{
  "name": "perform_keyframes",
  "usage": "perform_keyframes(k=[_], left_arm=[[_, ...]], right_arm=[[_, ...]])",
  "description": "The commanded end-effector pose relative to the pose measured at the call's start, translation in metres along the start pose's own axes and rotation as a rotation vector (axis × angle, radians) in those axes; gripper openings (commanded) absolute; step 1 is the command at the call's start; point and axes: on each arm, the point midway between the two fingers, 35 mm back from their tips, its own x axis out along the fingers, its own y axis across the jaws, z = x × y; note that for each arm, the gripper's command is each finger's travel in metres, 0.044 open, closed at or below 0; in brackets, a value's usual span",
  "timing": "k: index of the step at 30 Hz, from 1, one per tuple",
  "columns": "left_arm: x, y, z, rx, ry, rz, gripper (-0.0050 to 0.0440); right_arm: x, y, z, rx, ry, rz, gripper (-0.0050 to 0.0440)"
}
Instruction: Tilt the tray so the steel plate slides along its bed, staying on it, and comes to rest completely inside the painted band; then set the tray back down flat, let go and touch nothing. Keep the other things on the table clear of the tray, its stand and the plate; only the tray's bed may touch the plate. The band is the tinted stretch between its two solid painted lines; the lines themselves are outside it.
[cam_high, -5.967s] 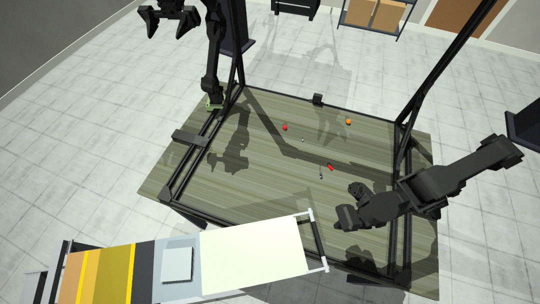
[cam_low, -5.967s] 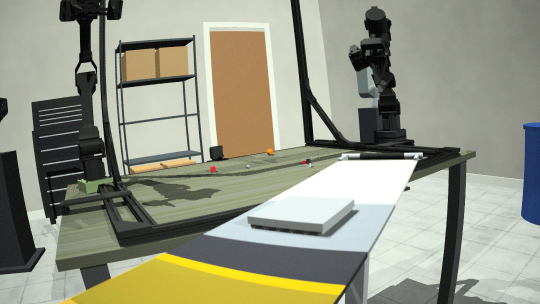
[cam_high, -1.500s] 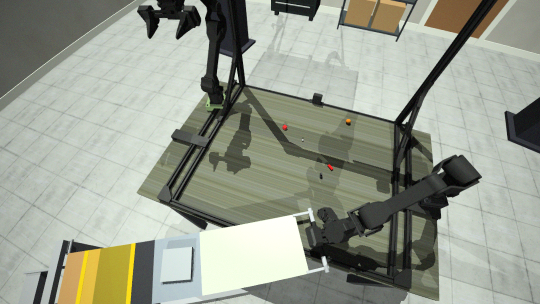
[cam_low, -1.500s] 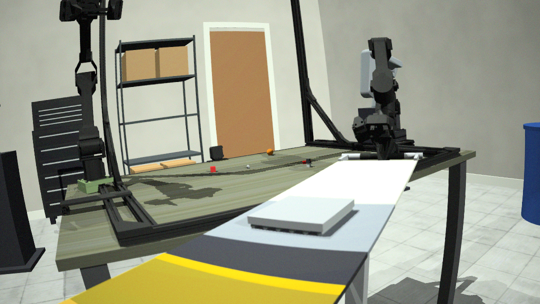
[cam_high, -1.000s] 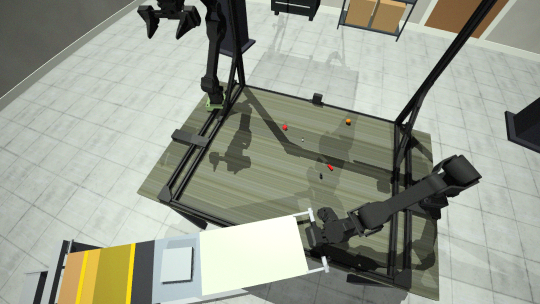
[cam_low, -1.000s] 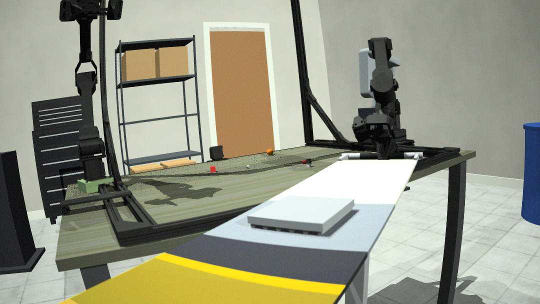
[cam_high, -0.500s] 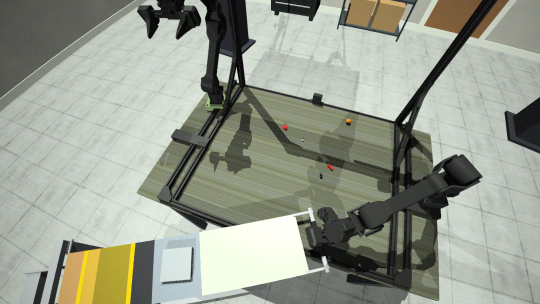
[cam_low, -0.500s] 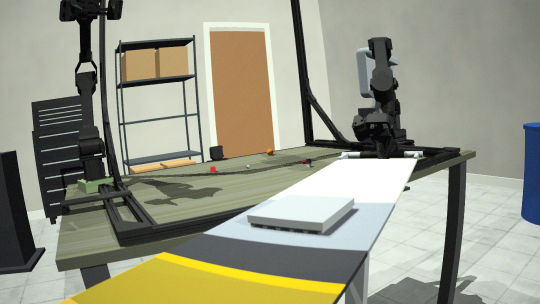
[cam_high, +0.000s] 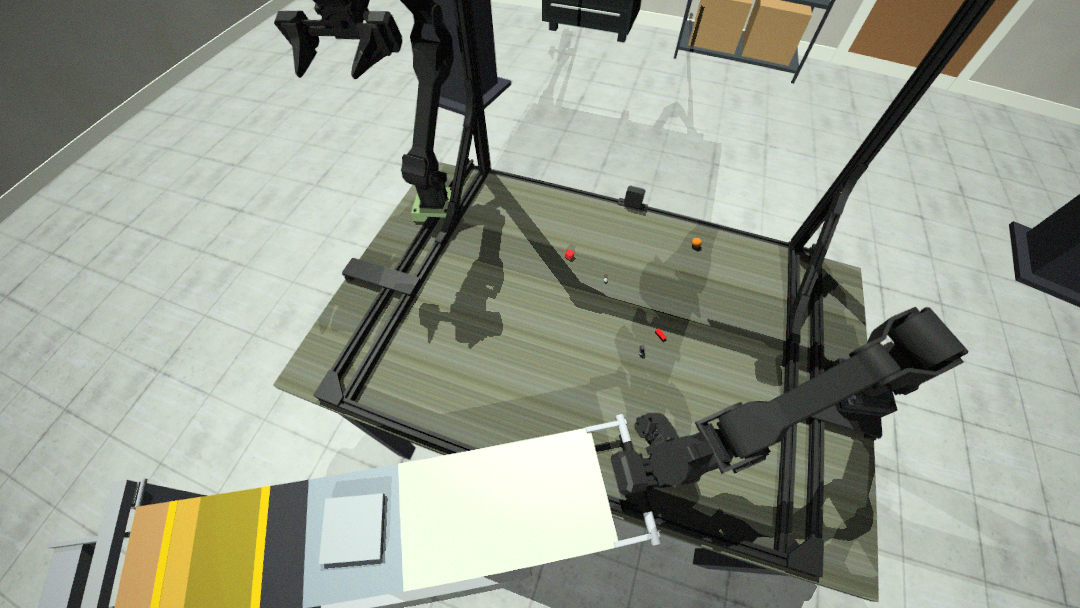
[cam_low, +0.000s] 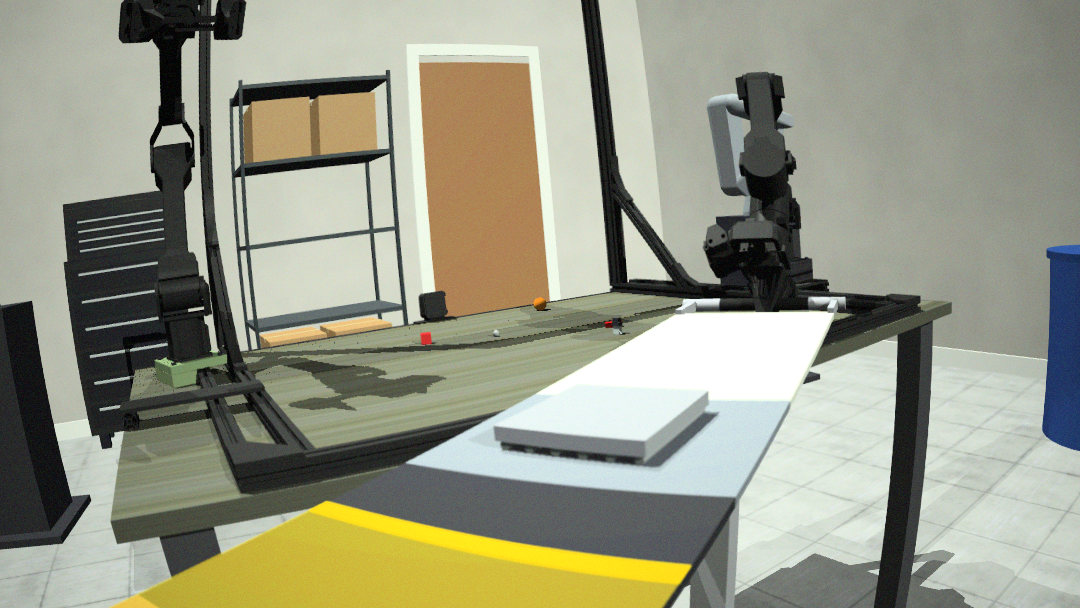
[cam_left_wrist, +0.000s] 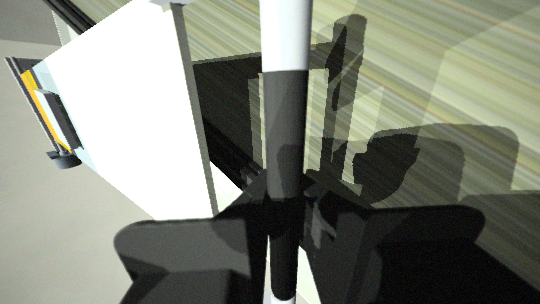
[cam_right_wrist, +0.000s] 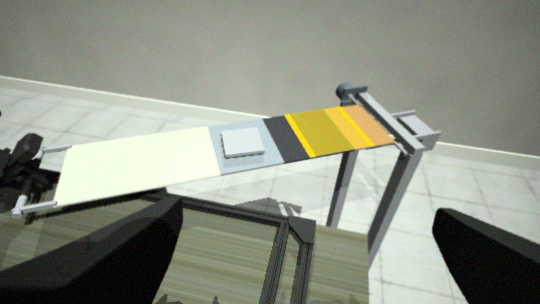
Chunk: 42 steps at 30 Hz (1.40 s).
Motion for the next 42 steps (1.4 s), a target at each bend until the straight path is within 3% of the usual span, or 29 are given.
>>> perform_keyframes(k=[1, 42], left_arm=[[-0.011, 0.009, 0.000, 0.000, 0.003, 0.016, 0.0000], [-0.035, 0.027, 0.000, 0.000, 0.003, 0.029, 0.0000]], right_arm=[[0.000, 0.000, 0.000, -0.004, 0.001, 0.002, 0.0440], [0.000, 0.000, 0.000, -0.004, 0.001, 0.002, 0.0440]])
